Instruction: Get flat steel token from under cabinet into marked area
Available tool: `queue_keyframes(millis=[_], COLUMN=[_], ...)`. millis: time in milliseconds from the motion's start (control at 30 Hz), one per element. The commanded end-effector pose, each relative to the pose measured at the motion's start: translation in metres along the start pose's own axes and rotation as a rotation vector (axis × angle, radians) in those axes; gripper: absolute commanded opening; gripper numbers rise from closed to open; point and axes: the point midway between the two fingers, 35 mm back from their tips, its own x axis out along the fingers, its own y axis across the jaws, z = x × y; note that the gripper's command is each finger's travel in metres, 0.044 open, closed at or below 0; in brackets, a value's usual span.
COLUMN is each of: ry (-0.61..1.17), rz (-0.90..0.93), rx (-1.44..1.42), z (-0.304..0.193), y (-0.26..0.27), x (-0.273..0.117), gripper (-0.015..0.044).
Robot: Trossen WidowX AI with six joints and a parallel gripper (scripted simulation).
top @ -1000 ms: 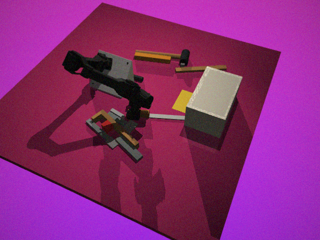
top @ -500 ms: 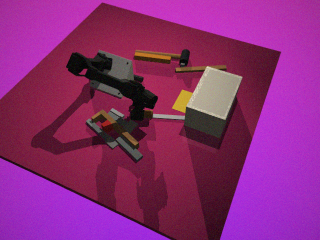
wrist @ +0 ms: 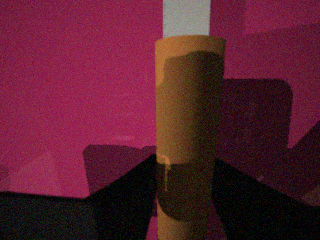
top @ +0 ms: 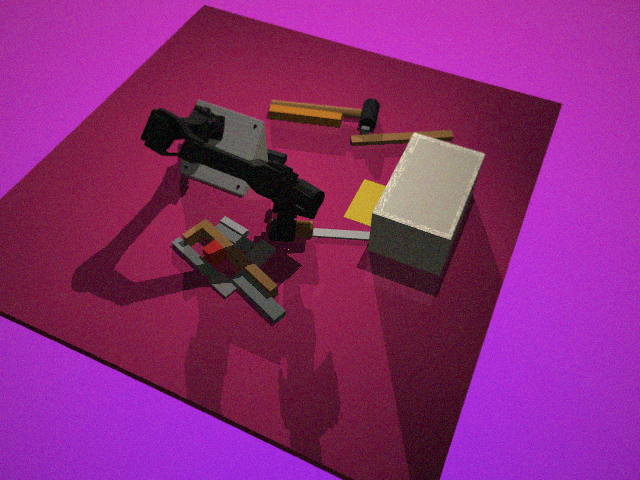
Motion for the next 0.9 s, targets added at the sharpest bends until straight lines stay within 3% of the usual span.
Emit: queue_keyframes(millis=[0,867], ry=[-0.001,-0.002], rz=[-0.002,-0.002], rx=[0.000,0.001], z=[0.008,0.040], y=[0.000,0.000], x=[0.000,0.000], gripper=[0.0000,0.0000])
